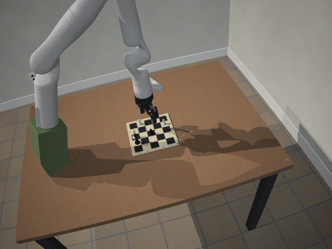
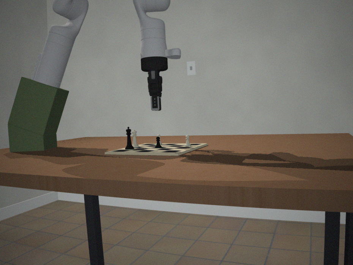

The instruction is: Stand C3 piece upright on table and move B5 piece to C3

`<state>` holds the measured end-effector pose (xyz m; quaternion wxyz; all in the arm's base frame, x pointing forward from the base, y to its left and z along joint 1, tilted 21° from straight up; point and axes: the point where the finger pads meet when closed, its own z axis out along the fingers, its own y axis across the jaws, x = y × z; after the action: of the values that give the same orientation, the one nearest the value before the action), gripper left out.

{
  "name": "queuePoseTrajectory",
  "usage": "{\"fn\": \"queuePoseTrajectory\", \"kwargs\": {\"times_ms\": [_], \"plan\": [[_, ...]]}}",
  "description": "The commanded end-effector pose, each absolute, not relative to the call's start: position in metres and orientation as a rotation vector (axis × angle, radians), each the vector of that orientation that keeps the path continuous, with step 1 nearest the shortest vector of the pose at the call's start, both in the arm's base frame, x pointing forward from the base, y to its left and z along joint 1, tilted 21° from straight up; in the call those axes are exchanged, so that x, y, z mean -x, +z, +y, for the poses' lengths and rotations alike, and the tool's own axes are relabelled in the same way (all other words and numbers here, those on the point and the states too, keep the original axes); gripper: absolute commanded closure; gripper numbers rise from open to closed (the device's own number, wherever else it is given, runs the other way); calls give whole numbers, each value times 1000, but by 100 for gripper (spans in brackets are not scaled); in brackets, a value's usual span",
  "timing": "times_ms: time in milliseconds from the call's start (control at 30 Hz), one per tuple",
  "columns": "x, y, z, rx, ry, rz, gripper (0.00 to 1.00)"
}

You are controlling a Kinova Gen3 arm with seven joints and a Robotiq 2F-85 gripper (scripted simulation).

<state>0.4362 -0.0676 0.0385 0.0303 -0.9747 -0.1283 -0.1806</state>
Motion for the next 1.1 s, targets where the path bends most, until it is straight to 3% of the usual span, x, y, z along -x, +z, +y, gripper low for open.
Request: {"fn": "queuePoseTrajectory", "kwargs": {"times_ms": [0, 200, 233, 1067], "plan": [[-436, 39, -67, 3004, -557, -391, 0], [-436, 38, -67, 3005, -556, -381, 0], [-436, 38, -67, 3005, -556, -381, 66], [-436, 38, -67, 3005, -556, -381, 66]]}}
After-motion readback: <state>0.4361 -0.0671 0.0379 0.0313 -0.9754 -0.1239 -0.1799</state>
